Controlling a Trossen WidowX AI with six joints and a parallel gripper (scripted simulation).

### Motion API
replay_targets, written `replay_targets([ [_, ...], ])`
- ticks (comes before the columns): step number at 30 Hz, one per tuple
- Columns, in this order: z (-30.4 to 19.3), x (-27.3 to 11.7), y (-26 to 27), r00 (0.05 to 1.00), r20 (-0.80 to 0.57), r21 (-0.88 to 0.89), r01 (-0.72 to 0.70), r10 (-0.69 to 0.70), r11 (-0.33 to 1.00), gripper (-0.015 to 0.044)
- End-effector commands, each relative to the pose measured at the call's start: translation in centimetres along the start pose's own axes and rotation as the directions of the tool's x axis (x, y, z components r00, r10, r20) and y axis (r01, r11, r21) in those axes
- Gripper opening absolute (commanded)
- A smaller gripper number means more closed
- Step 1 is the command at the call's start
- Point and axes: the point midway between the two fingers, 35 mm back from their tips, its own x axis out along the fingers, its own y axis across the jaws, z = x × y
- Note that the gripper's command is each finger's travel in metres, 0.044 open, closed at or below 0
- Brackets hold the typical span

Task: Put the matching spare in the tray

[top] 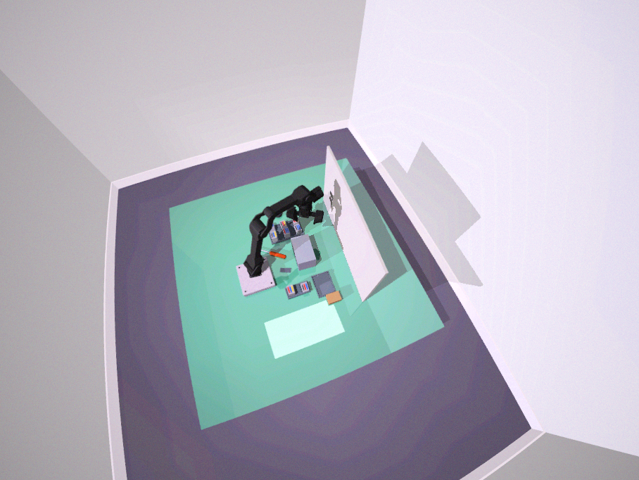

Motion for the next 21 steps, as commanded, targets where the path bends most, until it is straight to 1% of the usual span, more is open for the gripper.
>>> replay_targets([
  [1, 2.6, 2.4, 5.6, 1.000, -0.019, -0.537, -0.022, 0.014, 0.843, 0.0440],
  [13, 2.6, 2.4, 5.7, 1.000, -0.019, -0.547, -0.023, 0.014, 0.837, 0.0440],
  [15, 2.6, 3.0, 5.7, 1.000, -0.019, -0.547, -0.022, 0.014, 0.837, 0.0387],
  [18, 2.4, 4.9, 5.6, 1.000, -0.020, -0.547, -0.022, 0.014, 0.837, 0.0309],
  [21, 2.3, 6.4, 5.4, 1.000, -0.020, -0.547, -0.022, 0.014, 0.837, 0.0300],
])
